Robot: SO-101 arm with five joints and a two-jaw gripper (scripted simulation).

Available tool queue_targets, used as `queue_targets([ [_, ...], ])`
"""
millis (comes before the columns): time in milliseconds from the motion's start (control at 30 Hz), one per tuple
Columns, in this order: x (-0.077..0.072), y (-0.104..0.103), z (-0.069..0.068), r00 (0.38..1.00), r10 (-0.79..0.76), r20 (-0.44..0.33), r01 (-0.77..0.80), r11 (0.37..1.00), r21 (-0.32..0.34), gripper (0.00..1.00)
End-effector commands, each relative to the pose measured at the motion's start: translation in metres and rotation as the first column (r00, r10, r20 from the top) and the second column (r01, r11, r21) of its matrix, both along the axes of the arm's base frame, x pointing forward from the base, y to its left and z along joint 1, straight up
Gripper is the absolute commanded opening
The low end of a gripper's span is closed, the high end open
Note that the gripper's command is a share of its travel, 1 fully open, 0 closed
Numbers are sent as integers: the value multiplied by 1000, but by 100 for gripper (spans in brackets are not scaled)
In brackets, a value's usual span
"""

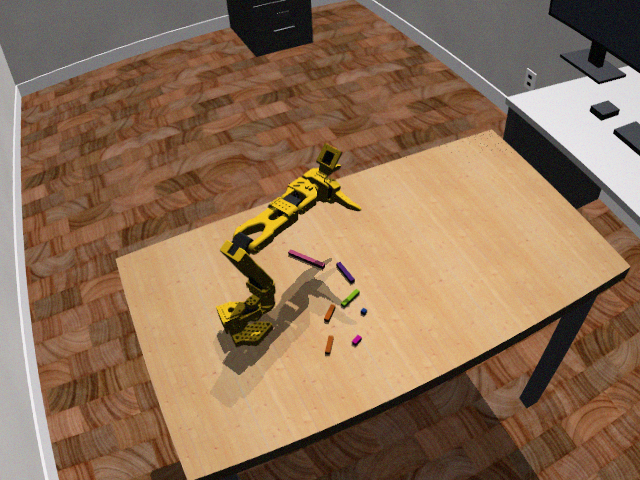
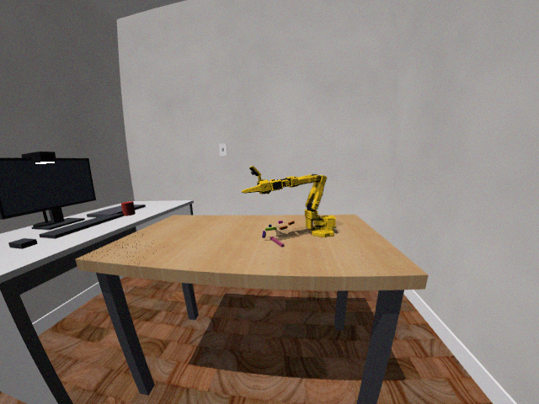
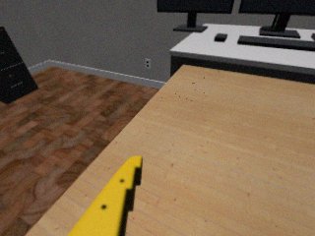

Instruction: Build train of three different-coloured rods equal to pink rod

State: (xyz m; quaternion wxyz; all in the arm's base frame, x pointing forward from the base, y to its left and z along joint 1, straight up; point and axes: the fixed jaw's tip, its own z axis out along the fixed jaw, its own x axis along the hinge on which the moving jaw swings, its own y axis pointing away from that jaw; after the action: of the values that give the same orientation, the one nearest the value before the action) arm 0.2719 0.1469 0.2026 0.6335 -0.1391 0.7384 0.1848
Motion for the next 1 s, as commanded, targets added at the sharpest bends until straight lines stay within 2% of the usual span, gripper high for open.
queue_targets([
  [0, -5, -2, 21, 997, 4, 71, -4, 1000, -9, 100],
  [133, -6, -3, 15, 998, 11, 55, -8, 998, -59, 100],
  [200, -6, -3, 15, 998, 11, 55, -8, 998, -59, 100],
  [233, -4, -2, -10, 1000, 10, -29, -12, 996, -87, 100],
  [700, -13, -7, -28, 996, 33, -78, -52, 967, -248, 100],
  [767, -13, -7, -28, 996, 33, -78, -52, 967, -248, 100],
  [800, -14, -7, -52, 987, 26, -160, -69, 960, -272, 100],
  [967, -18, -9, -57, 984, 35, -175, -91, 942, -323, 100],
])
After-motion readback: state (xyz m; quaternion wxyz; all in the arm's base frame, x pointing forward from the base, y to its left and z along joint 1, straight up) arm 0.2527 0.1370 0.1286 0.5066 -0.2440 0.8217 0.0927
